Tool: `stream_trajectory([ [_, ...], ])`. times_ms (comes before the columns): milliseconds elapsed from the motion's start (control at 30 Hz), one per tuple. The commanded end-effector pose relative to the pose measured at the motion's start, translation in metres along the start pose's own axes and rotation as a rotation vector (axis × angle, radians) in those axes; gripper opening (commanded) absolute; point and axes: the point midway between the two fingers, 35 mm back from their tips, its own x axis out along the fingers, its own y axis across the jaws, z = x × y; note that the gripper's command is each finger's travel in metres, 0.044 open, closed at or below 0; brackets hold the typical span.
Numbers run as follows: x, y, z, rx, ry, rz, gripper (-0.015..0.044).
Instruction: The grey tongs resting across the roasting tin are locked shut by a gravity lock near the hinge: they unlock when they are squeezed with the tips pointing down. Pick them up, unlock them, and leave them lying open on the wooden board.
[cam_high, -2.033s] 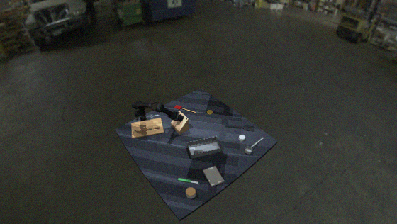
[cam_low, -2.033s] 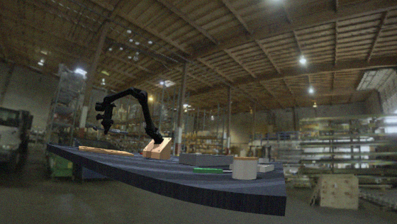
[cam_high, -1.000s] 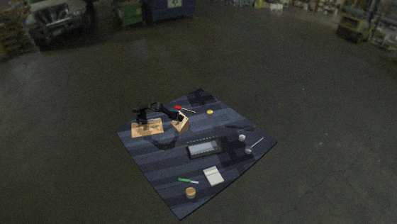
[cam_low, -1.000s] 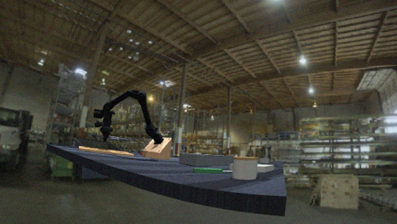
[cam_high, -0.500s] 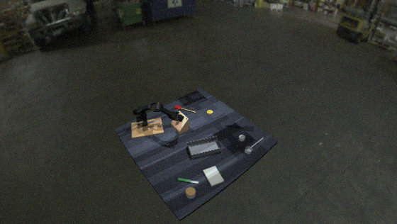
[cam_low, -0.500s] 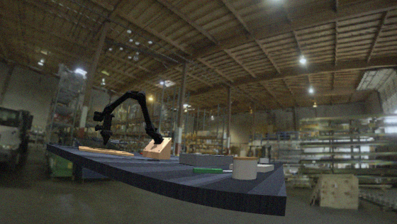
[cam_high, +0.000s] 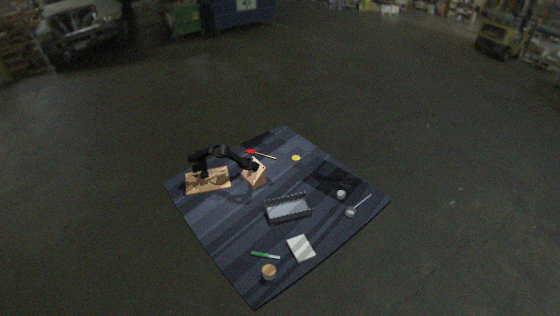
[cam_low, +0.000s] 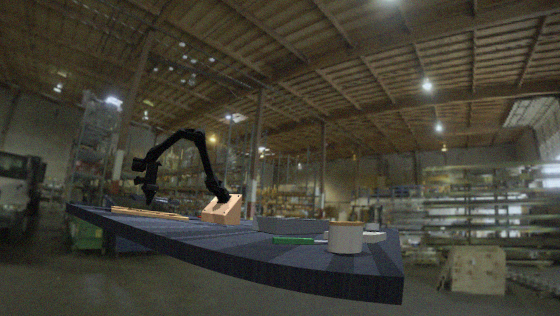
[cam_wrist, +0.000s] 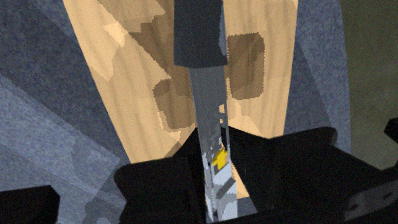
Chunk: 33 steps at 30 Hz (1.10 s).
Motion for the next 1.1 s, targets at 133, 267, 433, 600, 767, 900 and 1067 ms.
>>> stream_trajectory([
  [133,0.0,0.0,0.0,0.0,0.0,0.0,0.0296],
  [267,0.0,0.0,0.0,0.0,0.0,0.0,0.0401],
  [433,0.0,0.0,0.0,0.0,0.0,0.0,0.044],
  [600,-0.022,0.039,0.011,-0.001,0.008,-0.002,0.044],
  [767,-0.07,0.105,0.014,0.002,0.007,-0.001,0.044],
  [900,-0.108,0.144,0.004,0.008,-0.003,0.004,0.044],
  [1067,-0.115,0.149,0.001,0.009,-0.005,0.005,0.044],
])
